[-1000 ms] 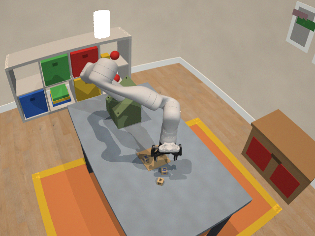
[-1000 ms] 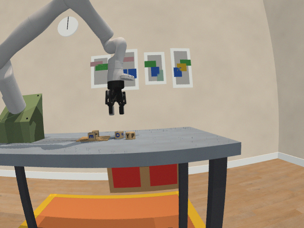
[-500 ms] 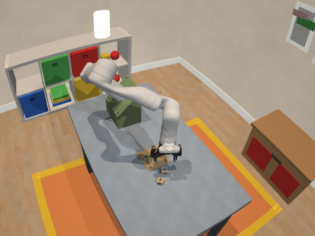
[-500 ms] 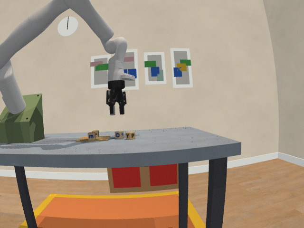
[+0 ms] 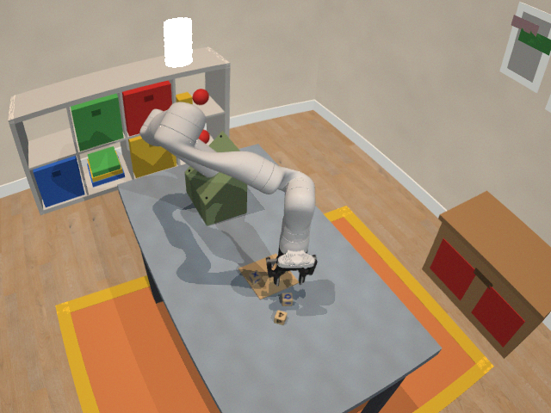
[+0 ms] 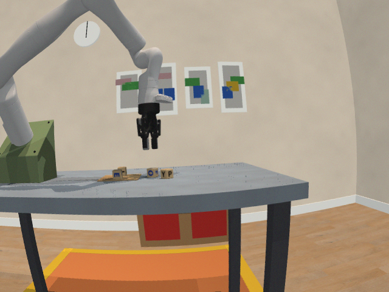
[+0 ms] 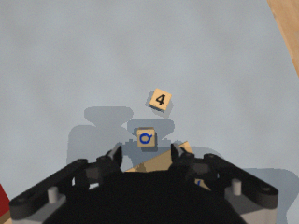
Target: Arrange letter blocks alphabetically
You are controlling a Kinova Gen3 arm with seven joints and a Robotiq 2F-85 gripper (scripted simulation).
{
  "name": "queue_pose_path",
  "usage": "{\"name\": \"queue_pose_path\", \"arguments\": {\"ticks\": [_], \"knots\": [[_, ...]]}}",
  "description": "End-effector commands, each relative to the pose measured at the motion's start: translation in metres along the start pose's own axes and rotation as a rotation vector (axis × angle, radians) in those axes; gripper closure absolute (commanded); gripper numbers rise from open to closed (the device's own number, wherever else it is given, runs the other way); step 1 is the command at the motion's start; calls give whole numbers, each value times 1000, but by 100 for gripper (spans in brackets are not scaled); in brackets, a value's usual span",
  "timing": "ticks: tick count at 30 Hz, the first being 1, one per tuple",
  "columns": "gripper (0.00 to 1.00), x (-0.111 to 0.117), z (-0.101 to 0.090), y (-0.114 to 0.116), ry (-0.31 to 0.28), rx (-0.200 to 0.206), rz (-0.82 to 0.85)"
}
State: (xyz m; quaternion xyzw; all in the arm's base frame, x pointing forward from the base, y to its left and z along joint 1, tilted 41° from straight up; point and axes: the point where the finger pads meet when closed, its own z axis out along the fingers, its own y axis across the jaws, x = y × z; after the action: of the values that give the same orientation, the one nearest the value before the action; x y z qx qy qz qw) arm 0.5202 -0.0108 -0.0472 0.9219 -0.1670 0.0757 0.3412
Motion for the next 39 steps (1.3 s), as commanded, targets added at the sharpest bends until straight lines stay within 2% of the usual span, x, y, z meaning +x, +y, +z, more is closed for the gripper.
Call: {"name": "queue_pose_path", "arguments": {"ticks": [1,26,39], "knots": [[33,0,-1,-1,2,2,0],[33,0,-1,-1,2,2,0],[33,1,6,-1,1,2,-1]]}}
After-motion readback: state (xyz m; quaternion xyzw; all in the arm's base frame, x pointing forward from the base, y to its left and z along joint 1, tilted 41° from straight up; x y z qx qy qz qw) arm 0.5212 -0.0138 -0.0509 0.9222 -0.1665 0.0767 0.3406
